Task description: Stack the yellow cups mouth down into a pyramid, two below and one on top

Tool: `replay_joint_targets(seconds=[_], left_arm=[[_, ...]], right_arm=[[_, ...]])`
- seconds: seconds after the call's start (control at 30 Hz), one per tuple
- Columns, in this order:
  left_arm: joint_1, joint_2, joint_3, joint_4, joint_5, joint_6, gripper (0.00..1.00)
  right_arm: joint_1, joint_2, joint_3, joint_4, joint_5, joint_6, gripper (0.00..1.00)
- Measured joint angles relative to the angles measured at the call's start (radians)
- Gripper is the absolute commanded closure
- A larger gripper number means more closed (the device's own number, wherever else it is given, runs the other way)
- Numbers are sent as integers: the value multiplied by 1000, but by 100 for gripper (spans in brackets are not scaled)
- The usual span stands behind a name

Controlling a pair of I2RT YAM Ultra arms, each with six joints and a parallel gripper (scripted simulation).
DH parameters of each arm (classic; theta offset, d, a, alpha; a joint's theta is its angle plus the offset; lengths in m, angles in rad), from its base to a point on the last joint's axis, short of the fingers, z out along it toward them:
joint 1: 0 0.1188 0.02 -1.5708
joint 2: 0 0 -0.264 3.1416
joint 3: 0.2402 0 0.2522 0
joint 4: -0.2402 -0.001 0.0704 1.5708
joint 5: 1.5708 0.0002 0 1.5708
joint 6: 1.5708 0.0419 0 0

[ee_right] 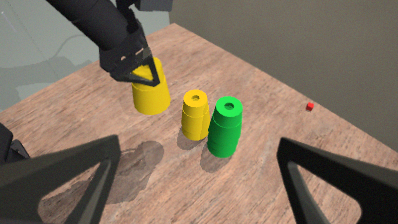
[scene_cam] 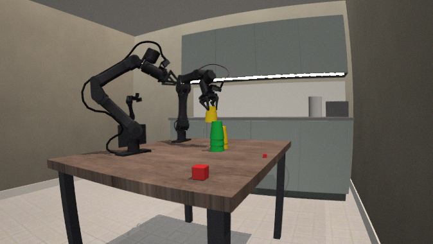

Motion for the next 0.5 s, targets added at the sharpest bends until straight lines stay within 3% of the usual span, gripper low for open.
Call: replay_joint_targets(seconds=[0.5], left_arm=[[0,-23,-150,121,0,0,100]], right_arm=[[0,0,0,0,0,0,0]])
